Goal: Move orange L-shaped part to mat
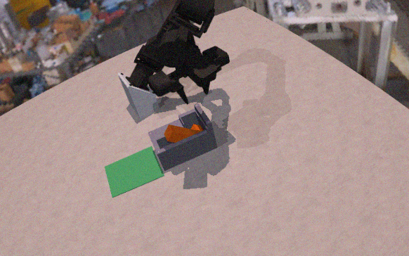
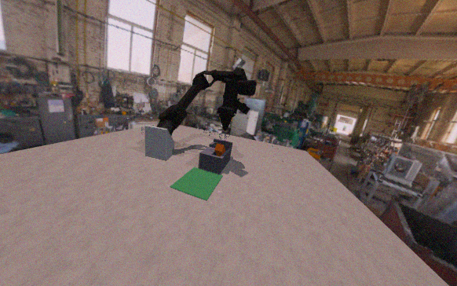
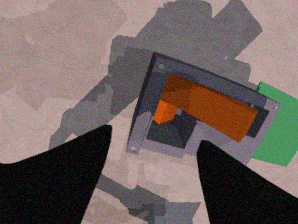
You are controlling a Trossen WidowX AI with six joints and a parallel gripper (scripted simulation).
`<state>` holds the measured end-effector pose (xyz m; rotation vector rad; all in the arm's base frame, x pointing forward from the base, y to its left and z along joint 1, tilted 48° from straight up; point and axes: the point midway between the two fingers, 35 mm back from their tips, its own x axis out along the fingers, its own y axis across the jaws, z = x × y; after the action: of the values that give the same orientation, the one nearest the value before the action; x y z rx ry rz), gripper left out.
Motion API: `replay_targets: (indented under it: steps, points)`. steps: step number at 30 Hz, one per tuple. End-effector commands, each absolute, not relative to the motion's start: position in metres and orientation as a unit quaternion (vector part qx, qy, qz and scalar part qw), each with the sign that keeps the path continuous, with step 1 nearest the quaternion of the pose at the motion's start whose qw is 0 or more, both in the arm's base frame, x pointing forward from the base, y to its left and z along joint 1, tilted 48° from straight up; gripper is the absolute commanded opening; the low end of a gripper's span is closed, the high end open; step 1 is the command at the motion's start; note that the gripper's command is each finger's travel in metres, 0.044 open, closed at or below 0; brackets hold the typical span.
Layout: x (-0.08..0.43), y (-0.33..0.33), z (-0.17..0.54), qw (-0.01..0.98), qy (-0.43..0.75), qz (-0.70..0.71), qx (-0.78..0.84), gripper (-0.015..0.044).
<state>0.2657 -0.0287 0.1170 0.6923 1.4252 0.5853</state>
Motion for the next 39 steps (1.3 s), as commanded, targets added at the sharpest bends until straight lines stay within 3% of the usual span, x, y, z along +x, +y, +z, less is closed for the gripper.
replay_targets:
  steps: [1, 8, 16, 39]
  points:
    - [0.267, -0.039, 0.106, 0.694, 0.598, 0.333, 0.224, 0.0280]
    - [0.266, -0.062, 0.084, 0.728, 0.469, 0.500, 0.001, 0.0280]
    - [0.262, -0.081, 0.064, 0.700, 0.316, 0.610, -0.195, 0.0280]
    - [0.263, -0.074, 0.056, 0.697, 0.307, 0.615, -0.206, 0.0280]
